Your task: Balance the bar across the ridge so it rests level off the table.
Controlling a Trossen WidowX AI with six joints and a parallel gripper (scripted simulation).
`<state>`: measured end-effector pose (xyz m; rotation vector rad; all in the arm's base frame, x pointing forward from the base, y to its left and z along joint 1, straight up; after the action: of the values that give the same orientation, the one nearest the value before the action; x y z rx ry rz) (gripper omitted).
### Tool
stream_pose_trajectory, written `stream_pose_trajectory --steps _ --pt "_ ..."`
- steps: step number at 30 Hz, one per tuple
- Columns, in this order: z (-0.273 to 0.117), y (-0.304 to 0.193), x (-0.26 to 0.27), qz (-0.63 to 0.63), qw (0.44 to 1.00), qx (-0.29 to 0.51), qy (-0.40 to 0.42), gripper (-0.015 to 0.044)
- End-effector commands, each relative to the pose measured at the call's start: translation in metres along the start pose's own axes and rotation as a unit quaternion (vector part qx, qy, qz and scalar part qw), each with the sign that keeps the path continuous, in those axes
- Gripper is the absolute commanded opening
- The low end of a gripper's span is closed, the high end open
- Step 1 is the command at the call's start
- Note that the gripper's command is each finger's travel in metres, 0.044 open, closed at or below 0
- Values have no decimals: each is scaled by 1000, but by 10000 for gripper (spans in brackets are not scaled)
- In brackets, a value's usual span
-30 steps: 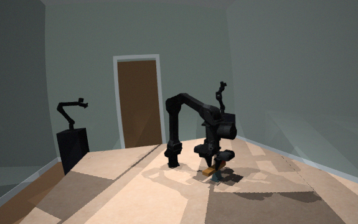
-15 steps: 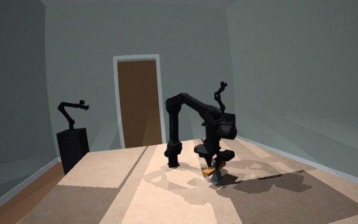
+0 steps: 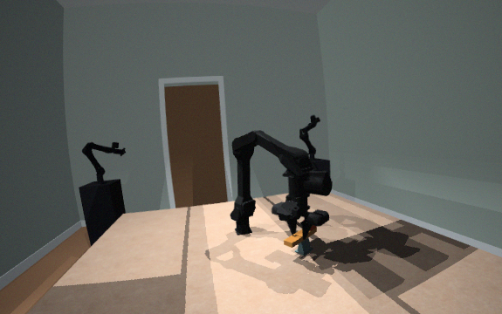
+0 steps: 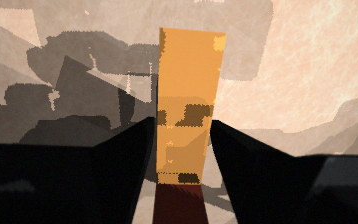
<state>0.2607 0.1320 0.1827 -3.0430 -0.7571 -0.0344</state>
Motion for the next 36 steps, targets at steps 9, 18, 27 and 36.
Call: stream_pose_trajectory --steps 9,18,27,36 --pt "0 0 0 0 1000 0 0 440" --pt "-69 0 4 0 1000 0 0 440" --pt "-100 0 0 0 1000 0 0 440" --pt "-100 0 0 0 1000 0 0 440"
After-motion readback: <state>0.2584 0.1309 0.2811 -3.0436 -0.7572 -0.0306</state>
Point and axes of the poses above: the point midway between the two fingers, 35 mm back from their tips, its own z axis out along the fingers, its own x axis across the jaws, y = z × x, the point moved 8 cm from there along -z, back along the fingers, and after that the axes turned 1 degree about -z, right-handed, at the moved point
